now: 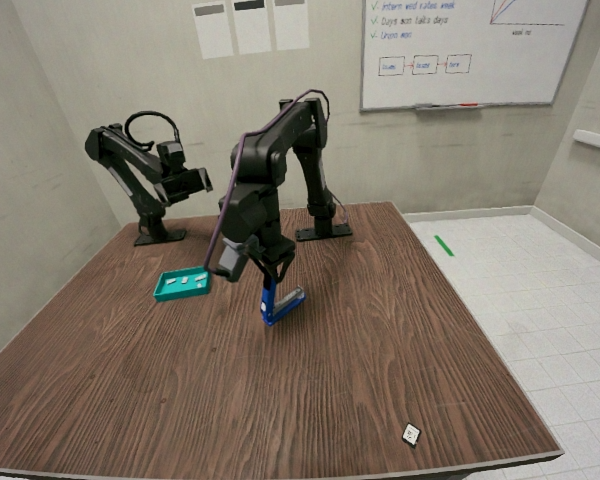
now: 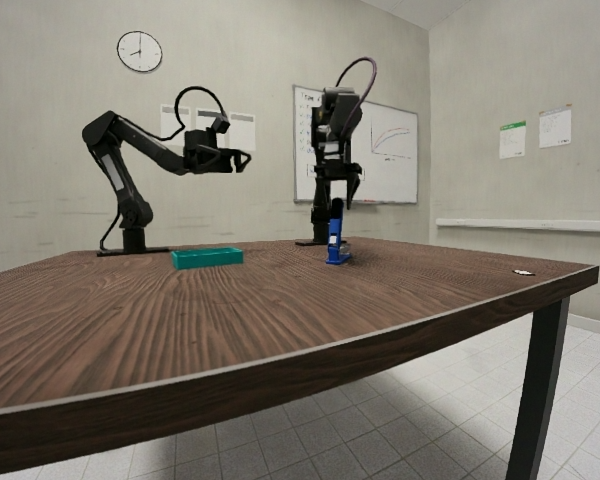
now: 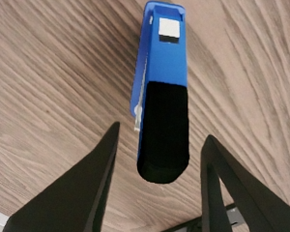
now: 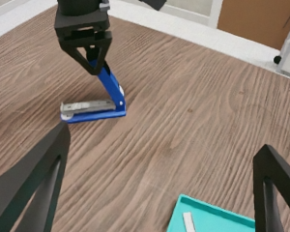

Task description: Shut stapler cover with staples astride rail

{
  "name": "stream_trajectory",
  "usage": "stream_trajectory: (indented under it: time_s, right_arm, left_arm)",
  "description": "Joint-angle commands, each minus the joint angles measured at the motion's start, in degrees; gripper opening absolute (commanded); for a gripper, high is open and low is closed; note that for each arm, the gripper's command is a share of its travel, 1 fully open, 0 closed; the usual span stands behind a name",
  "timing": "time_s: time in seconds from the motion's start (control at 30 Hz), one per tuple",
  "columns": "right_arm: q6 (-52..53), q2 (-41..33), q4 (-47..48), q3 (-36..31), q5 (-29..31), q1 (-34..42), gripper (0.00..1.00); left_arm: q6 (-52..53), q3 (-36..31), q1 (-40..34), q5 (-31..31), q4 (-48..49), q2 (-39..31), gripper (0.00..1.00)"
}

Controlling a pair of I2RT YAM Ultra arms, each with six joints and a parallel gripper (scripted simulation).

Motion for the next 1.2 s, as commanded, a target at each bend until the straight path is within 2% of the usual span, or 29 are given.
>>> stream_trajectory:
  time_s: [0.0,0.4,0.73,0.77,0.83,0.87,0.93,0.97,1.1,1.13,1.17]
  right_arm:
    - [0.05,0.5,0.71,1.93,0.66,0.31,1.0]
    - [0.05,0.5,0.71,1.93,0.66,0.31,1.0]
    - [0.05,0.5,0.71,1.93,0.66,0.31,1.0]
    - [0.05,0.5,0.71,1.93,0.66,0.31,1.0]
    - [0.05,0.5,0.71,1.93,0.66,0.31,1.0]
    - [0.05,0.5,0.71,1.93,0.66,0.31,1.0]
    - [0.05,0.5,0.71,1.93,0.66,0.31,1.0]
    - [0.05,0.5,0.71,1.93,0.66,0.31,1.0]
    - [0.05,0.5,0.71,1.93,0.66,0.31,1.0]
    - [0.05,0.5,0.71,1.93,0.66,0.31,1.0]
    - [0.05,0.5,0.71,1.93,0.66,0.31,1.0]
  left_arm:
    - [-0.54,-0.8,-0.66,-0.2,2.19,-1.96,0.5]
    - [-0.63,-4.44,-0.76,-0.23,6.06,-1.21,0.5]
    - [-0.61,-3.9,-0.76,-0.22,6.15,-1.26,0.5]
    - [-0.61,-3.9,-0.76,-0.22,6.08,-1.26,0.42]
    - [-0.59,-3.9,-0.76,-0.23,5.92,-1.26,0.42]
    - [-0.59,-3.9,-0.76,-0.23,5.92,-1.26,0.37]
    - [-0.59,-3.9,-0.76,-0.23,5.92,-1.26,0.37]
    - [-0.59,-3.9,-0.76,-0.23,5.92,-1.26,0.33]
    - [-0.25,-3.9,-0.41,-0.06,5.44,-1.25,0.33]
    - [-0.25,-3.9,-0.41,-0.06,5.44,-1.25,0.29]
    - [-0.1,-4.06,-0.26,-0.05,6.11,-1.91,0.29]
